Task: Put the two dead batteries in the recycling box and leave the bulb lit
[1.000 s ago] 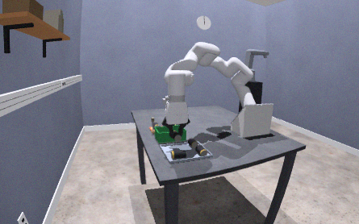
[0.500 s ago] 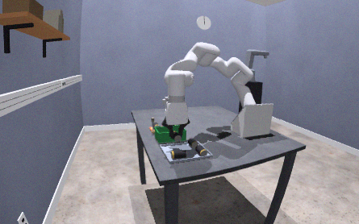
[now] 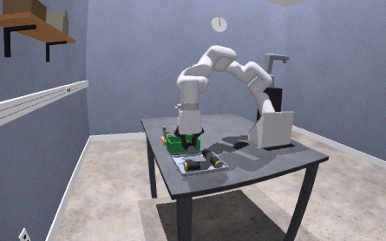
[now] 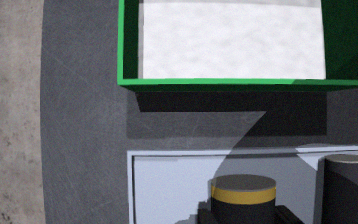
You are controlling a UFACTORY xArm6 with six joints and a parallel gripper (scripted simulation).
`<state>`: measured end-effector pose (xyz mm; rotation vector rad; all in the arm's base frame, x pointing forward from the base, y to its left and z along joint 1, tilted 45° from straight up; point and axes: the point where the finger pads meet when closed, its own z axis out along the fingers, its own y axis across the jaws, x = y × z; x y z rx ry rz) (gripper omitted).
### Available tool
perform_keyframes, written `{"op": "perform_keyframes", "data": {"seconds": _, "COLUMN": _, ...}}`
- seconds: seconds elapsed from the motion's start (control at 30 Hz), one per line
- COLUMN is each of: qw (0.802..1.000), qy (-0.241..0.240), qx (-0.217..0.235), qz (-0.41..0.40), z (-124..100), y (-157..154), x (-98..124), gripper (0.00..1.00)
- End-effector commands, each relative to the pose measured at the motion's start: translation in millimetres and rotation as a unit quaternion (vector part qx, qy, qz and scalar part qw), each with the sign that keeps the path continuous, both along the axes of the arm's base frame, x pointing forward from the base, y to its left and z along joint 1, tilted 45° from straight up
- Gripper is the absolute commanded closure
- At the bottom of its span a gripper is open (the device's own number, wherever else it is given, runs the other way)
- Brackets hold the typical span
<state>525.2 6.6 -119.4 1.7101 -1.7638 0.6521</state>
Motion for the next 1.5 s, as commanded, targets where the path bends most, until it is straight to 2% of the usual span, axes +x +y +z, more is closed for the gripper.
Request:
{"op": "perform_keyframes", "data": {"seconds": 0.0, "qw": 1.000, "qy": -0.002, "qx": 0.001, "qz": 0.001, "z": 1.4, "y": 1.5, "x": 2.0, "gripper": 0.72}}
{"op": "perform_keyframes", "data": {"seconds": 0.5, "qw": 1.000, "qy": -0.002, "qx": 0.001, "qz": 0.001, "z": 0.9, "y": 1.0, "x": 2.0, "gripper": 0.72}}
{"op": "perform_keyframes", "data": {"seconds": 0.9, "qw": 1.000, "qy": -0.002, "qx": 0.001, "qz": 0.001, "z": -29.1, "y": -28.9, "x": -1.1, "gripper": 0.72}}
{"op": "perform_keyframes", "data": {"seconds": 1.37, "qw": 1.000, "qy": -0.002, "qx": 0.001, "qz": 0.001, "z": -30.4, "y": -30.2, "x": -1.2, "gripper": 0.72}}
{"op": "perform_keyframes", "data": {"seconds": 1.4, "qw": 1.000, "qy": -0.002, "qx": 0.001, "qz": 0.001, "z": -30.4, "y": -30.2, "x": -1.2, "gripper": 0.49}}
{"op": "perform_keyframes", "data": {"seconds": 1.47, "qw": 1.000, "qy": -0.002, "qx": 0.001, "qz": 0.001, "z": -30.4, "y": -30.2, "x": -1.2, "gripper": 0.49}}
